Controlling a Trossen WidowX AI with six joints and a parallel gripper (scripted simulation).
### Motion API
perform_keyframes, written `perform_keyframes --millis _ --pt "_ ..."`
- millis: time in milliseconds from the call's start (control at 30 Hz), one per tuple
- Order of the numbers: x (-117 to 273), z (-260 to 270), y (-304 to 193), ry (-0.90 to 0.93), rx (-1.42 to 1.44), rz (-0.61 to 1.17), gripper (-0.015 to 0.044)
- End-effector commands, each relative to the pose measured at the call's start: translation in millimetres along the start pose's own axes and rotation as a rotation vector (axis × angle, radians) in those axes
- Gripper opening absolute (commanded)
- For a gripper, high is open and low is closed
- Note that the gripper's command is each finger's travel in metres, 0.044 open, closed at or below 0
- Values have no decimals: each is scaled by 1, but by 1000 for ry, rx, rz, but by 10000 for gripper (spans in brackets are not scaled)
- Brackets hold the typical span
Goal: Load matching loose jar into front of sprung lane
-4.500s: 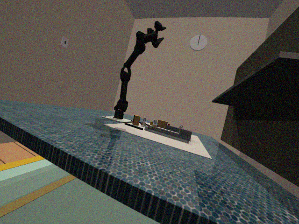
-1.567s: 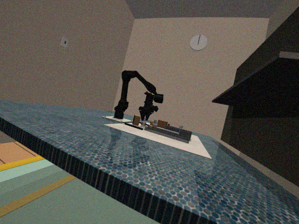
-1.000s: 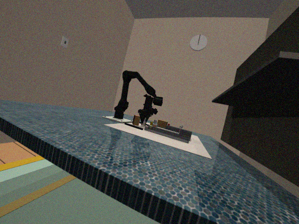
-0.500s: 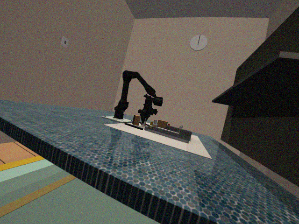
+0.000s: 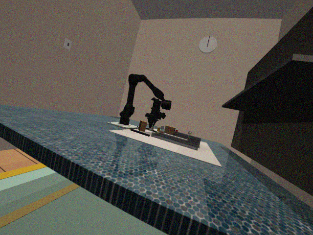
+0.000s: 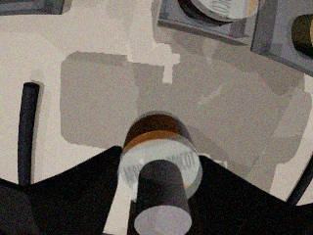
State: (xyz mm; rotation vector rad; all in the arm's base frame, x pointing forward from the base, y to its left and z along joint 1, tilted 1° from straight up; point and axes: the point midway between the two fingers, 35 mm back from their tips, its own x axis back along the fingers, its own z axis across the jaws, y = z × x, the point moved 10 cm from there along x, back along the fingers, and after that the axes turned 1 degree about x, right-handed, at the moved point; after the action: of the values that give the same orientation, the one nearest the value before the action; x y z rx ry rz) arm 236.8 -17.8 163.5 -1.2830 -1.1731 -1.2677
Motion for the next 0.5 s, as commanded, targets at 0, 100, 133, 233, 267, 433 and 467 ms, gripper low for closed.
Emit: perform_keyframes --millis 0,100,133,233,267,433,467 --pt "20 -1 5 -6 3 -12 0" --pt "34 -1 7 -5 2 -13 0" --pt "39 -1 7 -5 3 -13 0" --pt "53 -1 8 -5 3 -12 0" --pt "57 -1 8 -5 3 -12 0" --pt "80 -2 7 -5 4 -11 0" --pt "85 -2 7 -4 4 -10 0"
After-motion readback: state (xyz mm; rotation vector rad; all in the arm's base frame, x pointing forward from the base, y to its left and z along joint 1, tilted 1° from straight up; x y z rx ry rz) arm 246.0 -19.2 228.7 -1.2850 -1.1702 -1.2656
